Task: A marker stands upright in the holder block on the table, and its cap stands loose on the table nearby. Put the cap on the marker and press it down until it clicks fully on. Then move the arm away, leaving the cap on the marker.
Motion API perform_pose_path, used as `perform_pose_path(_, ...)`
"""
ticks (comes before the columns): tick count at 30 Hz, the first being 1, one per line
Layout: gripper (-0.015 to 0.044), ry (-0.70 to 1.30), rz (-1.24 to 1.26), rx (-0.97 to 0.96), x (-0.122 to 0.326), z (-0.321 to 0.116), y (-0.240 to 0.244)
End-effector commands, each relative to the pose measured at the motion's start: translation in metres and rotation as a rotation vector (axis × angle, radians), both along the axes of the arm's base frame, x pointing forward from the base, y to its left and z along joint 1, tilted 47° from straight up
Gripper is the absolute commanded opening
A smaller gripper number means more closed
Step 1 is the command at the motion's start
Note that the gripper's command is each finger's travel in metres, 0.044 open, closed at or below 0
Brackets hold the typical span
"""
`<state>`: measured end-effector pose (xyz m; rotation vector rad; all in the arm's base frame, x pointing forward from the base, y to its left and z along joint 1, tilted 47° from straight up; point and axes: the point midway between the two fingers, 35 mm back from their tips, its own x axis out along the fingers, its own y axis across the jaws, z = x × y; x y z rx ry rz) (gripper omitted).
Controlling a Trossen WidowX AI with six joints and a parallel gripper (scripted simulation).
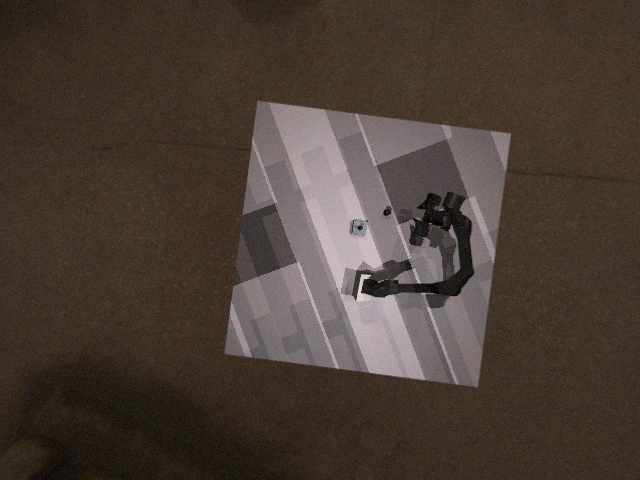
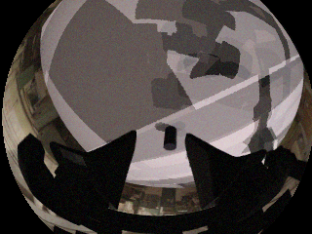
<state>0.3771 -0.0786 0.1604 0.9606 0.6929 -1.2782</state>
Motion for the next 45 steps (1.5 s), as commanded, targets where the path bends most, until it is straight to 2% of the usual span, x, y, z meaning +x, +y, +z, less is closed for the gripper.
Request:
perform_pose_path(1, 0.0245, 0.166, 0.119, -0.088, -0.001, -0.034, 0.029)
perform_pose_path(7, 0.0245, 0.451, 0.356, -0.348, -0.003, -0.082, 0.081)
perform_pose_path(9, 0.0245, 0.484, 0.389, -0.384, -0.004, -0.087, 0.087)
perform_pose_path(16, 0.0245, 0.484, 0.389, -0.385, -0.004, -0.088, 0.084)
perform_pose_path(20, 0.0245, 0.483, 0.388, -0.386, -0.003, -0.109, 0.060)
perform_pose_path(45, 0.0245, 0.483, 0.388, -0.386, 0.000, -0.135, 0.034)
